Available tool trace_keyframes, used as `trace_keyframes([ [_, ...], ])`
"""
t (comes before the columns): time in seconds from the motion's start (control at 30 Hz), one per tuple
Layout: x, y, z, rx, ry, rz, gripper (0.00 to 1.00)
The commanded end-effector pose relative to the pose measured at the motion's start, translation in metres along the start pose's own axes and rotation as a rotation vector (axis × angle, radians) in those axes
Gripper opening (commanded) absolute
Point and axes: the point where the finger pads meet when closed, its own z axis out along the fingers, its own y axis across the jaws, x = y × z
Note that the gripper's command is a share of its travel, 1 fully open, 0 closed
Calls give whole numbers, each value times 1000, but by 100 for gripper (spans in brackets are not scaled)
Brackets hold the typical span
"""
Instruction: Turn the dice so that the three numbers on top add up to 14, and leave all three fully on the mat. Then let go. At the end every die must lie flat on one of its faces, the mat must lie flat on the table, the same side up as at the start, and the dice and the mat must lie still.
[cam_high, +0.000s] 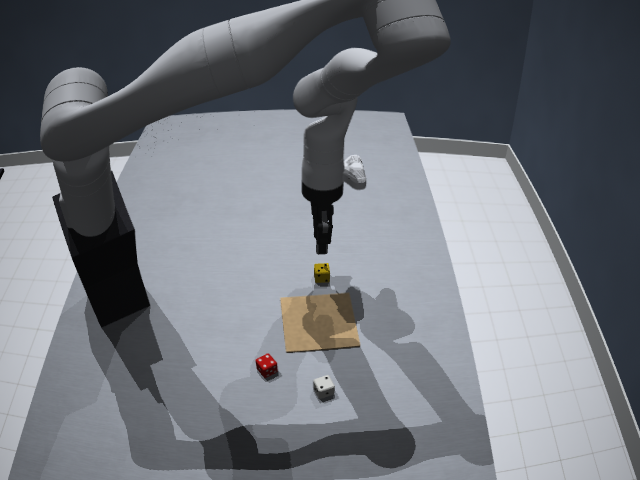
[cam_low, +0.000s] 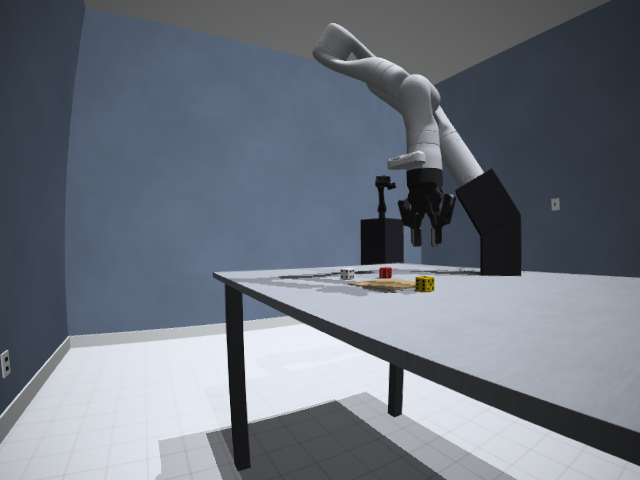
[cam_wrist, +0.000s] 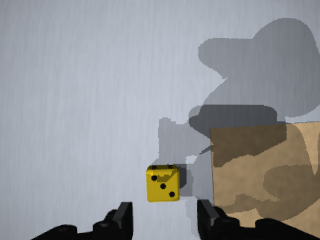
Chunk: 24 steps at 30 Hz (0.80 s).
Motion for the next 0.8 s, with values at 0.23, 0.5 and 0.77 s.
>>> trace_keyframes([
  [0.23,3,0,1,3,6,-8,46],
  [0.5,3,0,3,3,6,-8,46],
  [0.77,3,0,9,3,6,-8,46],
])
